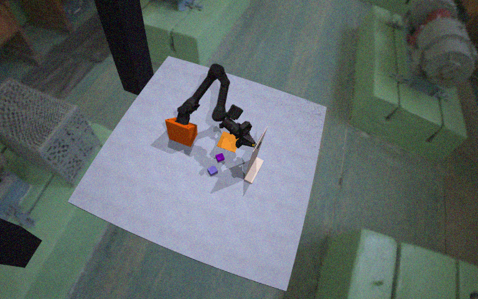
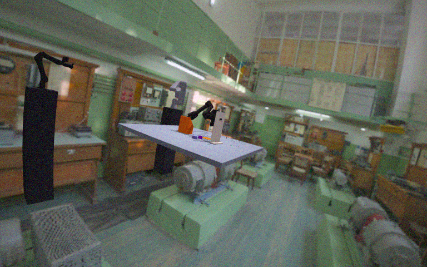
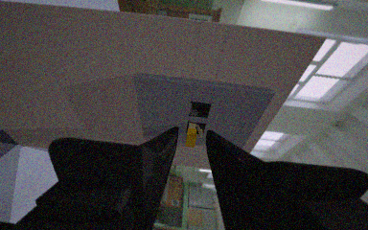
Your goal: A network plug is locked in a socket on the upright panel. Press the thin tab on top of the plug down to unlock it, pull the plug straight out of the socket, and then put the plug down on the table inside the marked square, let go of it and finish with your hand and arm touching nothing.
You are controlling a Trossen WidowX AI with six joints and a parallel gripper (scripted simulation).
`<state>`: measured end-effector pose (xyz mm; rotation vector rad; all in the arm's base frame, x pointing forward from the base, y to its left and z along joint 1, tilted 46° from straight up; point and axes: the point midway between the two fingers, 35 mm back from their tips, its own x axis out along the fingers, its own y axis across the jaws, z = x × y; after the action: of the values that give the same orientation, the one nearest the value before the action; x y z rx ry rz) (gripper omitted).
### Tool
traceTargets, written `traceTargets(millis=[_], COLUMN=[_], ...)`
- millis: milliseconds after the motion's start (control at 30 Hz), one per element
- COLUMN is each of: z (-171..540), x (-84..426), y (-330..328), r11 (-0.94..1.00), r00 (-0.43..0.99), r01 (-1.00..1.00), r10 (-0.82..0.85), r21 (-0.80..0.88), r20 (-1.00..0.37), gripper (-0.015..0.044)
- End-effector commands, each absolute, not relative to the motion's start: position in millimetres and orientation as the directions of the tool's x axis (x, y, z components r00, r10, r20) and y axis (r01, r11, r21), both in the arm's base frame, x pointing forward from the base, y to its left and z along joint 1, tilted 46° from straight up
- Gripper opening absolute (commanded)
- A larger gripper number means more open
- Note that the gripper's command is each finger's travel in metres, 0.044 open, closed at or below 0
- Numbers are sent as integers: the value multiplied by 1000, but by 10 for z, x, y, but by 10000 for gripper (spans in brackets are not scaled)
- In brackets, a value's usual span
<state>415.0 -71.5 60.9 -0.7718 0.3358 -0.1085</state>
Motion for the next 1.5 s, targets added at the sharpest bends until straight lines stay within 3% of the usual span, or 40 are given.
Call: traceTargets(millis=[0, 567, 1467], z=[610, 610, 622], x=[4168, 4168, 4035], y=[-719, -719, -708], r11=[716, 716, 716], r00=[941, 941, 941], r01=[-22, -22, -22], r10=[-221, -221, -221], r21=[-698, -698, -697], r20=[-257, -257, -258], gripper=[110, 0, 0])
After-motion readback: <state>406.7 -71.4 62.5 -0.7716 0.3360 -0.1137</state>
